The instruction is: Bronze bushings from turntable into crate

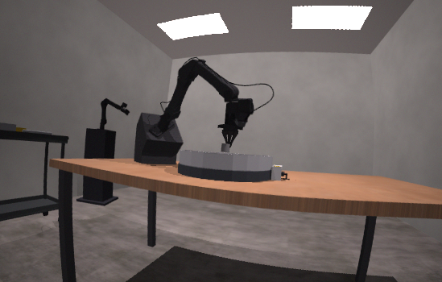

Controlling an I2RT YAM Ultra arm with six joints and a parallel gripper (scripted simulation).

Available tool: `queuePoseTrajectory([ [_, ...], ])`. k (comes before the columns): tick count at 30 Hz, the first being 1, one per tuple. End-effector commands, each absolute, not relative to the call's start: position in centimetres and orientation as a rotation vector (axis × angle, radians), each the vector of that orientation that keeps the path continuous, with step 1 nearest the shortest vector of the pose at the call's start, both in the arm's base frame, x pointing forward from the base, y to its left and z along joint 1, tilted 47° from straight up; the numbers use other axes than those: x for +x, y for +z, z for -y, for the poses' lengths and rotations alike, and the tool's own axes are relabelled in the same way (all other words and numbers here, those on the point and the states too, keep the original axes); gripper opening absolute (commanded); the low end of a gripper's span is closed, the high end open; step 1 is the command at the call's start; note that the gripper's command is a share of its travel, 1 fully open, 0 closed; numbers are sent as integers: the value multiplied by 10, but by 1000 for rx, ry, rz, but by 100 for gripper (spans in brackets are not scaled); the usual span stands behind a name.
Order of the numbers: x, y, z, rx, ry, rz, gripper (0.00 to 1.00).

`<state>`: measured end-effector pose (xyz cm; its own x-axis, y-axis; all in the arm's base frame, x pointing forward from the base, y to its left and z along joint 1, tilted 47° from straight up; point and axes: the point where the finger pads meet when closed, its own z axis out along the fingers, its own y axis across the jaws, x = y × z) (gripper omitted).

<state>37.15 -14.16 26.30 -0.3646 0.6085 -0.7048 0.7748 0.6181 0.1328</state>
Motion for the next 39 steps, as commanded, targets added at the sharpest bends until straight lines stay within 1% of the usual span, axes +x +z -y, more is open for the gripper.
queuePoseTrajectory([
  [1,375,293,135,1044,-249,-2028,0],
  [10,375,293,135,1045,-250,-2031,0],
  [13,379,278,136,1062,-276,-2078,0],
  [16,375,292,135,1060,-261,-2041,0],
  [39,375,293,135,1058,-261,-2042,0],
])
